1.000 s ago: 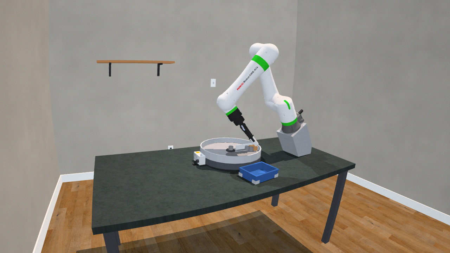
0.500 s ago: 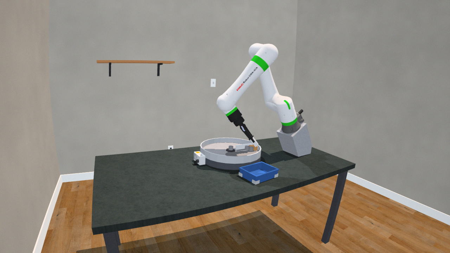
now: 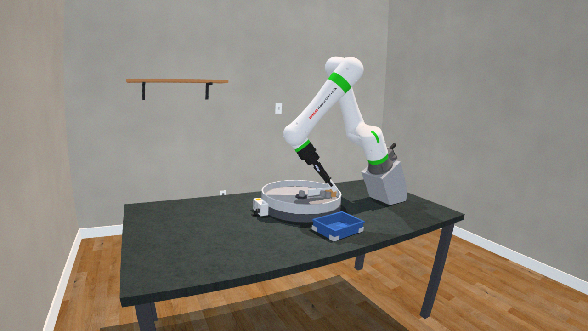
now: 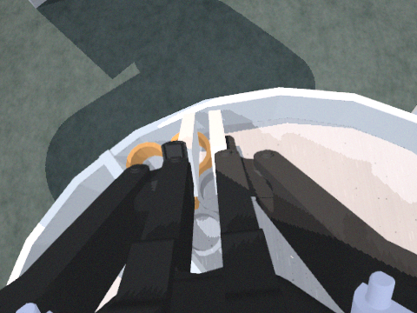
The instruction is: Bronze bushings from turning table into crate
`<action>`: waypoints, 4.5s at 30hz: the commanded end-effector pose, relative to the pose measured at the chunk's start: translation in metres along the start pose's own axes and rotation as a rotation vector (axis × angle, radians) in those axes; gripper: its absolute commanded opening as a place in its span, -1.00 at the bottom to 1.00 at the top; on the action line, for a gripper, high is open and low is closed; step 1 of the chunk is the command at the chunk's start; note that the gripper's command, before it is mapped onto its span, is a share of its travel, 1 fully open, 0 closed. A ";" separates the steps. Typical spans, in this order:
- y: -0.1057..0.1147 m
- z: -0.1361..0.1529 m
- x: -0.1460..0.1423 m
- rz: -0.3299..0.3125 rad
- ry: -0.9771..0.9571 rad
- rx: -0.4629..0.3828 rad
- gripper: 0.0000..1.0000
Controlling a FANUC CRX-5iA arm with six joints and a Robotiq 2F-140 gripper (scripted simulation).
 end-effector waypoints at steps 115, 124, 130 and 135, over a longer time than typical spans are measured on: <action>0.013 -0.011 -0.001 0.000 0.000 0.000 -1.00; 0.040 -0.034 -0.002 0.000 0.000 0.000 -1.00; 0.043 -0.036 -0.002 0.000 0.000 0.000 -1.00; 0.043 -0.036 -0.002 0.000 0.000 0.000 -1.00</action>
Point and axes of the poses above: the point where the finger pads meet when closed, its own y axis back along the fingers, its own x axis across the jaws, z = x × y, the point moved 10 cm from there along y, back along the fingers, and after that the axes turned 3 degrees about -y, right-handed, at the moved point
